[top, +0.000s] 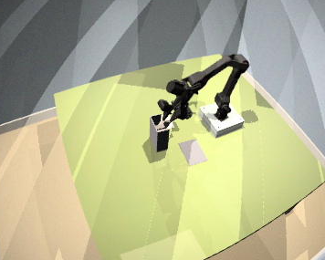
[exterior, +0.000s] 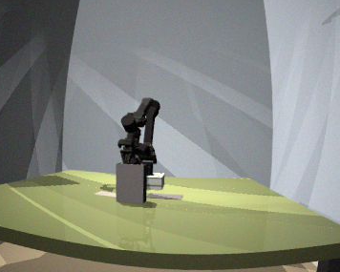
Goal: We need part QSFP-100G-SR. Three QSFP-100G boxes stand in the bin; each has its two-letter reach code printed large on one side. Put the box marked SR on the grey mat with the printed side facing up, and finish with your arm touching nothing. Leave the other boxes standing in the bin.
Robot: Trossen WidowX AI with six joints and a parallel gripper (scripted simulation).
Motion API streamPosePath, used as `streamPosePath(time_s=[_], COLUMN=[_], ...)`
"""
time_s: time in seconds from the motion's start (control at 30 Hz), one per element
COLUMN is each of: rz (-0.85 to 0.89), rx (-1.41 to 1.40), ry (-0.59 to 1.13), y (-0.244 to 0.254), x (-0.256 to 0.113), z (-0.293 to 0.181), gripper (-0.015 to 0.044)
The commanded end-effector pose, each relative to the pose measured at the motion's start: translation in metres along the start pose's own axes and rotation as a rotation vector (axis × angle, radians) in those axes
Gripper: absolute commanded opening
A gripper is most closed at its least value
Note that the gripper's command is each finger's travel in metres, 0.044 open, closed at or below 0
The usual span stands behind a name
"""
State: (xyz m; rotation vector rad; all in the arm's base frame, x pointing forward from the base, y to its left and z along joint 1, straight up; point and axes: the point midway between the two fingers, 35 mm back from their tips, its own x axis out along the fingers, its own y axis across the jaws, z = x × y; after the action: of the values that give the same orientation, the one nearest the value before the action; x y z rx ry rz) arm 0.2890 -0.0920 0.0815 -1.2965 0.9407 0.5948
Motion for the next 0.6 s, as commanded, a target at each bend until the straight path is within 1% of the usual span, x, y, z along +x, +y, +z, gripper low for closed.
streamPosePath(time_s=[0.0, 0.57], rz=[0.001, 0.002], rx=[0.0, 0.0], ry=[0.0, 0.002], y=[0.0, 0.0], x=[-0.003, -0.031], z=[0.0, 0.0], gripper=[0.0153, 0.0153])
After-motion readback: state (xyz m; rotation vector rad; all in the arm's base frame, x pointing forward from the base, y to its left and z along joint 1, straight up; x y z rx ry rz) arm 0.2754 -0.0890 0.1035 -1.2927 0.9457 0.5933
